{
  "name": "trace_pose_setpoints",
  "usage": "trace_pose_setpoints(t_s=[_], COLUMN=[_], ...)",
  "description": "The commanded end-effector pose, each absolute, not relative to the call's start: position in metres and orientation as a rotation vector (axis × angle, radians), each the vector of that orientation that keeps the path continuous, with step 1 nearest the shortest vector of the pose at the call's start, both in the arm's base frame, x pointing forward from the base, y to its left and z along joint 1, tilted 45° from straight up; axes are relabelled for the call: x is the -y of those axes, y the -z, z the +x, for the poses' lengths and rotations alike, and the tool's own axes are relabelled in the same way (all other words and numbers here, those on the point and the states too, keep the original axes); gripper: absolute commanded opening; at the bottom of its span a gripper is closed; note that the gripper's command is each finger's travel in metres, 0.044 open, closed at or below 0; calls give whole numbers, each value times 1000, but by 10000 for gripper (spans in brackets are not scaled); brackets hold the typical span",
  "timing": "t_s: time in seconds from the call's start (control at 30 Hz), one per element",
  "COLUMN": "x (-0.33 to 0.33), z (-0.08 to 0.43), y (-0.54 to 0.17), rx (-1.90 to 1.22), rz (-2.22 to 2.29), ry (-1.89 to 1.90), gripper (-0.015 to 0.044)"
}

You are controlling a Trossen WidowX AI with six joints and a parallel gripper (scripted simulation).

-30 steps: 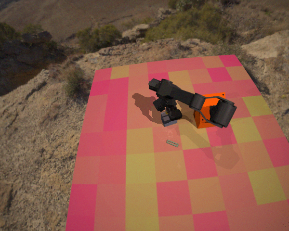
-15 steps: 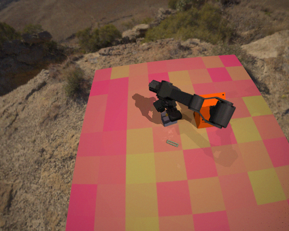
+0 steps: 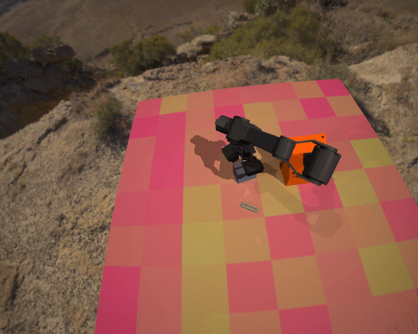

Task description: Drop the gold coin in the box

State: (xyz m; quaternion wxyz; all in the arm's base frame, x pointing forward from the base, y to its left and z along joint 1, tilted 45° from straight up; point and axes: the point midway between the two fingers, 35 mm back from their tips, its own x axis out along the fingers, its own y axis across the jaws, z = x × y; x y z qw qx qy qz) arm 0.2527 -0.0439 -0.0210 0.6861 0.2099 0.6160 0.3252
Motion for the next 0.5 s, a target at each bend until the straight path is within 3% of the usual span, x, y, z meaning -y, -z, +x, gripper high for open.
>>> trace_pose_setpoints(t_s=[0.0,0.23,0.47], x=[53,78,84], z=[253,249,248], y=[13,-14,-21], rx=[-1376,-1380,-1381], rz=[463,472,475], ry=[-725,-728,-729], gripper=[266,440,440])
